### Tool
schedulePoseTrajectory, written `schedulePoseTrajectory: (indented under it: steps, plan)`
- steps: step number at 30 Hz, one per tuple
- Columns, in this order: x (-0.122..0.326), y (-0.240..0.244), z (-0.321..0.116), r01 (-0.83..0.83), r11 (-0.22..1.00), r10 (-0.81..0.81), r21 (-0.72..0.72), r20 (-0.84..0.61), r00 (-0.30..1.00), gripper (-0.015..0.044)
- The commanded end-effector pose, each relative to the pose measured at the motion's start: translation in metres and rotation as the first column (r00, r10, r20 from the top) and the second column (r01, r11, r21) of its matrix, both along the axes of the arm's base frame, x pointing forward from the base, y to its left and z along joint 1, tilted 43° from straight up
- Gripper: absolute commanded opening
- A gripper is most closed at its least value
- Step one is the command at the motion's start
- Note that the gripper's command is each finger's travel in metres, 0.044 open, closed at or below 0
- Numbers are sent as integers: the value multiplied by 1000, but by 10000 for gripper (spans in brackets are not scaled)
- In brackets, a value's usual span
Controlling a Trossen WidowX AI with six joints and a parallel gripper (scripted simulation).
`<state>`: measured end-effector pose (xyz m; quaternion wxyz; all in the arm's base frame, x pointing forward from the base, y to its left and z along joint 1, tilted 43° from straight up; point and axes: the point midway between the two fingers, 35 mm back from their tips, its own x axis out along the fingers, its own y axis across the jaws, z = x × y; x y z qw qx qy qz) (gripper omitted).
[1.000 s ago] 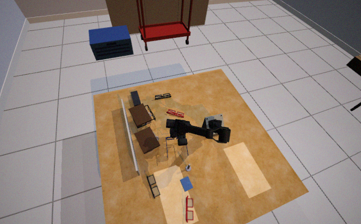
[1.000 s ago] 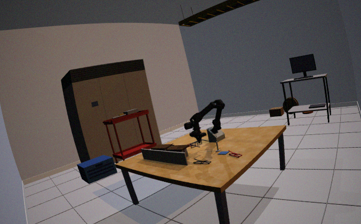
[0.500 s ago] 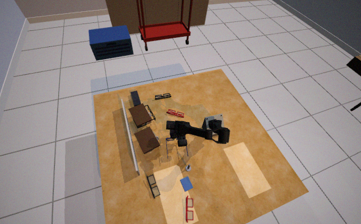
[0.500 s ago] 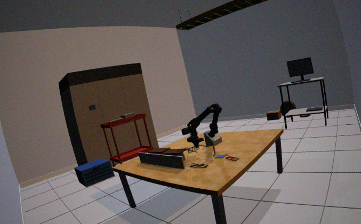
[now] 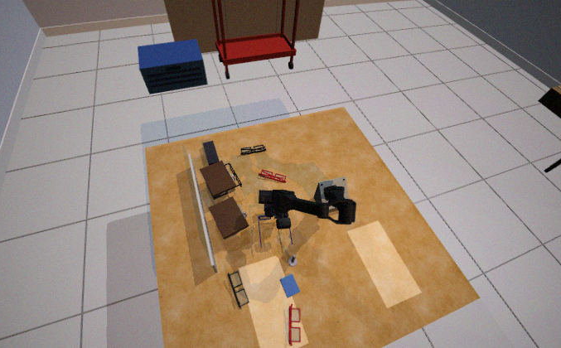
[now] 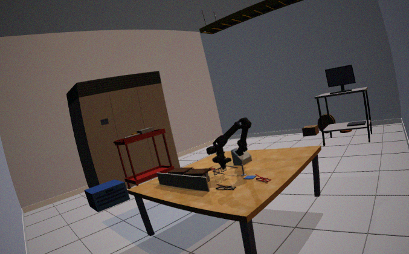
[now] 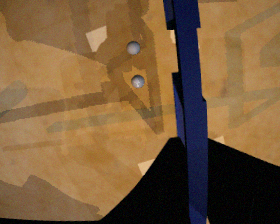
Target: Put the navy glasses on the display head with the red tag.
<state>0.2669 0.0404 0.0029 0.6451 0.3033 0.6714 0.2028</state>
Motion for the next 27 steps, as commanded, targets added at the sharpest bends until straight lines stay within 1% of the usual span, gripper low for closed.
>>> schedulePoseTrajectory:
  steps: [1,19,23,27]
  plan:
    - [-1,4,-3,3,1000,-3,6,-5,1000,0]
    - [-4,15,-13,2,1000,-2,10,-5,1000,0]
    - [-3,13,-12,-1,1000,1,5,0,1000,105]
    - [-3,13,-12,-1,1000,1,5,0,1000,107]
